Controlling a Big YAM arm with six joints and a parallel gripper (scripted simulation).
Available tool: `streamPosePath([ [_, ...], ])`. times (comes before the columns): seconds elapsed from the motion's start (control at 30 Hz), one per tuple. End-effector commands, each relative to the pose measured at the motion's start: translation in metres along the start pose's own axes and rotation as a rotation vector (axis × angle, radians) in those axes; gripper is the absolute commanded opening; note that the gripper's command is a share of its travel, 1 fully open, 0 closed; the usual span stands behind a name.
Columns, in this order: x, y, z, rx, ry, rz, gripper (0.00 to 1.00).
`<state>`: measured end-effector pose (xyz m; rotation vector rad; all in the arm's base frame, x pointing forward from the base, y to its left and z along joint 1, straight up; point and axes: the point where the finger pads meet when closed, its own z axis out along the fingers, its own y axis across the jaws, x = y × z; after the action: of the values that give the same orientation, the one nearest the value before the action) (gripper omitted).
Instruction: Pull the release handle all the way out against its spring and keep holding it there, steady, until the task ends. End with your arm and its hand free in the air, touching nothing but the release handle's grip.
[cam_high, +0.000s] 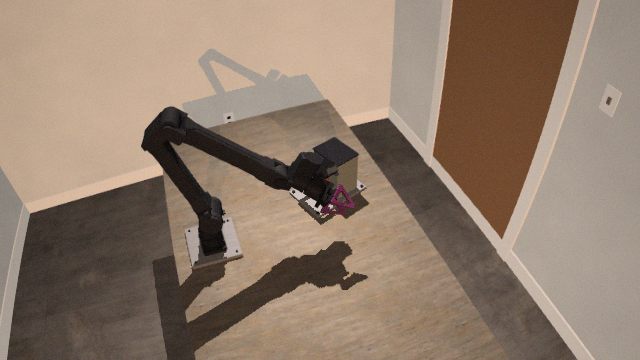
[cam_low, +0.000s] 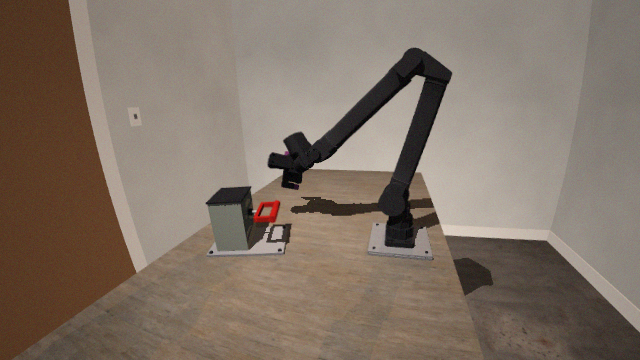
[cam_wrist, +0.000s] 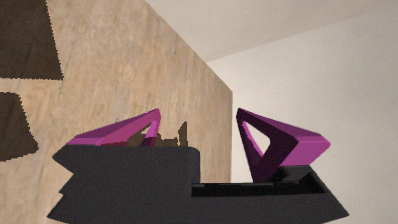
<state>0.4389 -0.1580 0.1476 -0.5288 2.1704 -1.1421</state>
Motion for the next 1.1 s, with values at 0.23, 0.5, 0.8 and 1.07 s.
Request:
streamPosePath([
  [0.23, -0.016, -0.016, -0.011, -0.006, -0.023, -0.057, 1.0],
  [0.5, -0.023, -0.023, -0.01, 0.002, -0.033, -0.058, 1.0],
  [0.8, -0.029, 0.002, -0.038, -0.178, -0.077, -0.238, 1.0],
  [1.07, -0.033, -0.003, -0.037, -0.171, -0.084, -0.237, 1.0],
])
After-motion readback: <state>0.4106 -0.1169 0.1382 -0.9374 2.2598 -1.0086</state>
